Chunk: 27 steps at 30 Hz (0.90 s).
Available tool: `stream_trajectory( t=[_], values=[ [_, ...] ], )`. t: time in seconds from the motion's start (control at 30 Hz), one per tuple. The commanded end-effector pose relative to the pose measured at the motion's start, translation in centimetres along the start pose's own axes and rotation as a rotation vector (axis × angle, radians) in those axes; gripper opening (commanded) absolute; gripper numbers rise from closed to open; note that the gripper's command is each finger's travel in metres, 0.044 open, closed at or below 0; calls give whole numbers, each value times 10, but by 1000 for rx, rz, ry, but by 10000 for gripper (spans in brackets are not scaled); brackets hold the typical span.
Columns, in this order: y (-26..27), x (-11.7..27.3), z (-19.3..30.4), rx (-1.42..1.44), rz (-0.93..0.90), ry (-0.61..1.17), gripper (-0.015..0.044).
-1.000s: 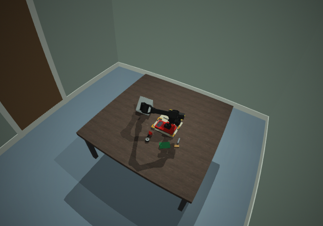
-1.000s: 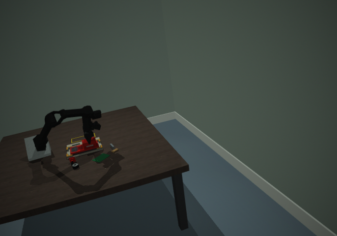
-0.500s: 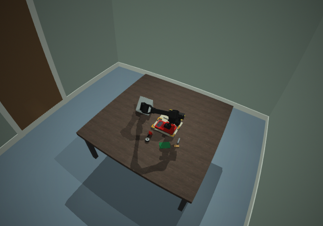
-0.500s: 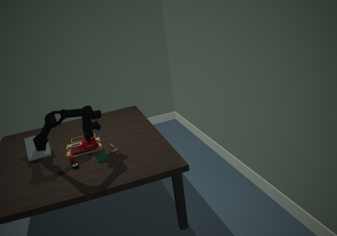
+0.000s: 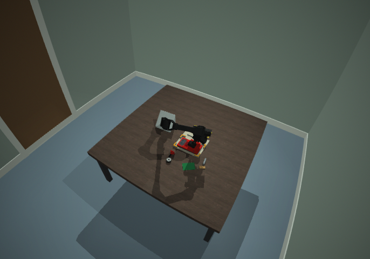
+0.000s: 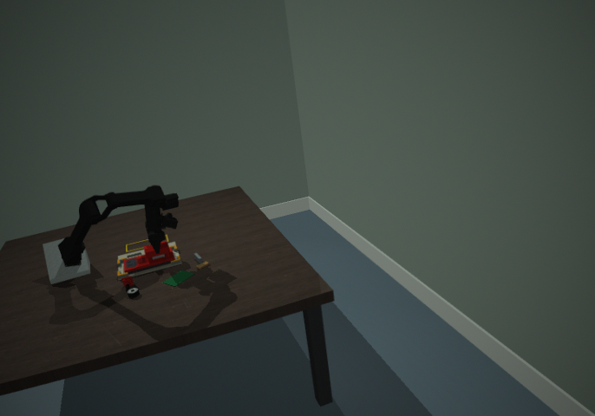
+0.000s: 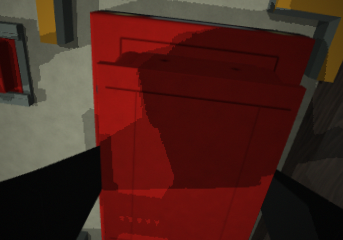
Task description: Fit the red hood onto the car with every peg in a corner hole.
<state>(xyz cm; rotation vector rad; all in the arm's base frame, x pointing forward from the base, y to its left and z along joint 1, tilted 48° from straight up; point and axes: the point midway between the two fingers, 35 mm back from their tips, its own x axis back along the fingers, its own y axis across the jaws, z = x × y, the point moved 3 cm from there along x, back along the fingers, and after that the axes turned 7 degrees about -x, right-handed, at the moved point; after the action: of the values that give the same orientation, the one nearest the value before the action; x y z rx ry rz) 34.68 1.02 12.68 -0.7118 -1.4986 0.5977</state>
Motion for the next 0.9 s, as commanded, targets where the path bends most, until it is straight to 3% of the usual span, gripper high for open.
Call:
stream_trajectory(
  t=[0.0, 0.87],
  values=[
    [0, -1, -1, -5, -1, 1, 0],
    [0, -12, -2, -8, 0, 2, 0]
  ],
)
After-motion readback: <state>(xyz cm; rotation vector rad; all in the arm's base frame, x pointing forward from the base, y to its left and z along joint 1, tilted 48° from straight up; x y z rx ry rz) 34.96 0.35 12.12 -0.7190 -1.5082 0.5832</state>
